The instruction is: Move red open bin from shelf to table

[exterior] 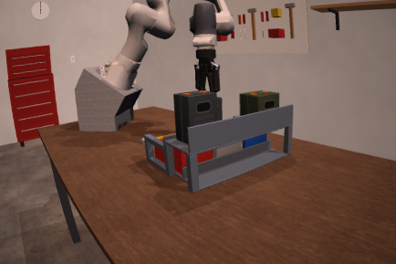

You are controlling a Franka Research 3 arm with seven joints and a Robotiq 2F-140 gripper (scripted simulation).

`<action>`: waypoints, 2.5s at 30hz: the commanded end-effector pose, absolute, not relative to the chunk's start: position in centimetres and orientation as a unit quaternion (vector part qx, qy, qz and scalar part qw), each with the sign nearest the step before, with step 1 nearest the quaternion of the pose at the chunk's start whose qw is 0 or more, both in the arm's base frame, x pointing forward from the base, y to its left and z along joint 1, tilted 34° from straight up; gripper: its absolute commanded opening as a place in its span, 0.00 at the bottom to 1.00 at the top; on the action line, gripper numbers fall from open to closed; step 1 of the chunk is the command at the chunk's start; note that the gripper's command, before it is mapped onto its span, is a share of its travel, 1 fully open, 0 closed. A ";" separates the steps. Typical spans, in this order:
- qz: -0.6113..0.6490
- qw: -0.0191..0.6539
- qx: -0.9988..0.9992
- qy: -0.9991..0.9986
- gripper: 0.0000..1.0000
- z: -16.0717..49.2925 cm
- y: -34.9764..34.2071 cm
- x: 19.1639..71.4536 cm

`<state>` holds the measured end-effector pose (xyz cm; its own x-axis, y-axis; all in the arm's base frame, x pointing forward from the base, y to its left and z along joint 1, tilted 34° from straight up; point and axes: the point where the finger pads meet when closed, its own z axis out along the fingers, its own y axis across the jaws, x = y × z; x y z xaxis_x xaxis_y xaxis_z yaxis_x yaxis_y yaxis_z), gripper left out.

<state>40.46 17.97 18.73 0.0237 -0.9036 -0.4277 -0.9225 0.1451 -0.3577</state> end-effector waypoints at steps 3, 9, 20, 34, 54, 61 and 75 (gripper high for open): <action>0.011 0.295 -0.654 0.696 0.00 19.2 17.8 40.9; 0.014 0.293 -0.654 0.697 0.00 18.9 17.8 40.7; 0.011 0.295 -0.654 0.696 0.00 19.1 17.5 41.0; 0.011 0.295 -0.654 0.696 0.00 19.1 17.4 41.1; 0.011 0.295 -0.654 0.696 0.00 17.8 17.9 41.1; 0.014 0.293 -0.653 0.698 0.00 17.1 18.1 41.1; 0.011 0.295 -0.654 0.696 0.00 17.0 18.2 41.5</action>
